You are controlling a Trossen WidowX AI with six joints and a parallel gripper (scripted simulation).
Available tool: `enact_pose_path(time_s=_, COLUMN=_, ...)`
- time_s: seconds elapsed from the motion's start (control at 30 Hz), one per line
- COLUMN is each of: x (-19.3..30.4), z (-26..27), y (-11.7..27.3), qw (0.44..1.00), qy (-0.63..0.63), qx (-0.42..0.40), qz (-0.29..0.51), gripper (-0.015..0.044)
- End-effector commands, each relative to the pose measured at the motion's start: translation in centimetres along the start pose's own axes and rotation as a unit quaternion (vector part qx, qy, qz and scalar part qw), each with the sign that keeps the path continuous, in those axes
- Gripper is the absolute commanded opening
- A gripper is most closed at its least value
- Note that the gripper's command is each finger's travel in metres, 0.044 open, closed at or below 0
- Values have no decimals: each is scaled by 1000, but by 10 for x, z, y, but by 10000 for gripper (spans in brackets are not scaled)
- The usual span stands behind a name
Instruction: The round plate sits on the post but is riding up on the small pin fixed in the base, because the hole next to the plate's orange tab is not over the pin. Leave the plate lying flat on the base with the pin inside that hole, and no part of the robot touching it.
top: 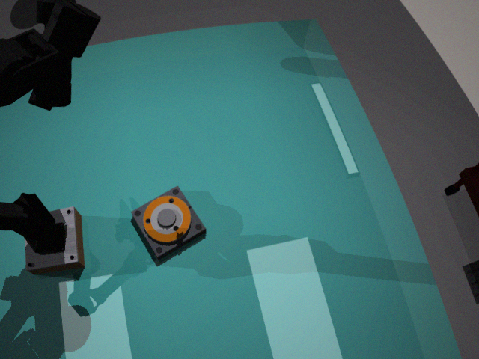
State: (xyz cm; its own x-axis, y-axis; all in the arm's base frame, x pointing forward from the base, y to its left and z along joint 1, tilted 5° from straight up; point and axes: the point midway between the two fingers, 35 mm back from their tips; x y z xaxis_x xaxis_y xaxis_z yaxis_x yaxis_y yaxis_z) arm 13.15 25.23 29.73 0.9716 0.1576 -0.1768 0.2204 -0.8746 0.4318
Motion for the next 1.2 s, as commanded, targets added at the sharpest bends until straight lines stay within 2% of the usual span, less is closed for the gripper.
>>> enact_pose_path(time_s=0.0, x=3, z=2, y=0, qw=1000, qy=-12, qx=-3, qz=6, gripper=374)
enact_pose_path(time_s=0.07, x=30, z=19, y=4, qw=993, qy=-107, qx=-28, qz=50, gripper=321)
enact_pose_path(time_s=0.17, x=81, z=62, y=19, qw=935, qy=-313, qx=-65, qz=152, gripper=243)
enact_pose_path(time_s=0.3, x=107, z=91, y=32, qw=875, qy=-429, qx=-76, qz=213, gripper=138)
enact_pose_path(time_s=0.37, x=127, z=120, y=48, qw=801, qy=-528, qx=-79, qz=270, gripper=85)
enact_pose_path(time_s=0.47, x=143, z=149, y=65, qw=717, qy=-613, qx=-76, qz=322, gripper=6)
enact_pose_path(time_s=0.57, x=151, z=171, y=79, qw=648, qy=-668, qx=-70, qz=358, gripper=0)
enact_pose_path(time_s=0.63, x=159, z=198, y=96, qw=555, qy=-726, qx=-60, qz=401, gripper=0)
enact_pose_path(time_s=0.77, x=163, z=238, y=123, qw=409, qy=-789, qx=-37, qz=457, gripper=0)
enact_pose_path(time_s=0.83, x=162, z=249, y=131, qw=366, qy=-802, qx=-30, qz=472, gripper=0)
enact_pose_path(time_s=0.9, x=159, z=277, y=151, qw=256, qy=-824, qx=-10, qz=505, gripper=0)
enact_pose_path(time_s=1.03, x=147, z=314, y=178, qw=97, qy=-832, qx=22, qz=546, gripper=0)
enact_pose_path(time_s=1.1, x=143, z=320, y=182, qw=72, qy=-830, qx=28, qz=552, gripper=0)
enact_pose_path(time_s=1.17, x=143, z=320, y=182, qw=72, qy=-830, qx=28, qz=552, gripper=0)
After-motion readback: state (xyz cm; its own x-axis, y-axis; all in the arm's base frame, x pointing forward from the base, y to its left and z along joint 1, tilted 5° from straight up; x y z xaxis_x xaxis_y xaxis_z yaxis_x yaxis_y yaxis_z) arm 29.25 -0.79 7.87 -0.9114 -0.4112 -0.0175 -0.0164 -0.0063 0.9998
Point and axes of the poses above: the point midway between the two fingers, 35 mm back from their tips, its own y axis back along the fingers, its own z axis across the jaws, x = y × z, and after that the axes turned 13 degrees about y, right-handed
